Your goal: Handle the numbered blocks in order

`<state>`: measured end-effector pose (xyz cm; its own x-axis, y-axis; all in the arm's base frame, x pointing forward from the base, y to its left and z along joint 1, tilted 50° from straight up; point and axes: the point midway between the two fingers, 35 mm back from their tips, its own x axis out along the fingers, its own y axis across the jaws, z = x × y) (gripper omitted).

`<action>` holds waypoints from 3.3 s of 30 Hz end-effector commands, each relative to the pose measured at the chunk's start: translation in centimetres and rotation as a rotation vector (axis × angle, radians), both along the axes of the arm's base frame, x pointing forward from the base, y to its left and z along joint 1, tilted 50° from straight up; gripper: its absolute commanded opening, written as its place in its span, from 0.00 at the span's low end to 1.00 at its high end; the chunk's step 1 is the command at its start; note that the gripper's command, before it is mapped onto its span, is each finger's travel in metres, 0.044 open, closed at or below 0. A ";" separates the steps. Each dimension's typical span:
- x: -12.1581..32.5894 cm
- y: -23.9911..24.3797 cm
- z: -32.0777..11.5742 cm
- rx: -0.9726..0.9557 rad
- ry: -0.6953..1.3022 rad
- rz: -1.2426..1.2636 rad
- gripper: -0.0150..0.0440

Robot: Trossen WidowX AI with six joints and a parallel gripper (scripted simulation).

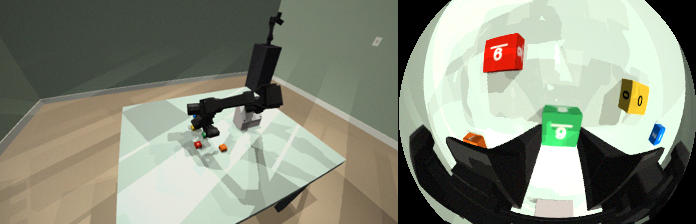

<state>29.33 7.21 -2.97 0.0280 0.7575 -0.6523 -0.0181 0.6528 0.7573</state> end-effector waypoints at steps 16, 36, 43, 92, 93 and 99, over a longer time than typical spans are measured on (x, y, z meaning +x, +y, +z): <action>-0.1 0.1 -0.1 0.003 0.005 -0.005 0.86; -0.3 -8.7 7.3 -0.002 0.005 -0.006 0.62; -0.4 -8.9 7.5 -0.002 0.005 -0.005 0.46; -5.2 7.1 10.6 0.005 0.007 -0.005 0.93; -5.2 7.2 10.5 0.005 0.007 -0.005 0.93; -5.2 7.9 9.9 0.006 0.007 -0.005 0.93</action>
<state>24.21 14.83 7.42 0.0297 0.7632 -0.6455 -0.0185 0.6461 0.7630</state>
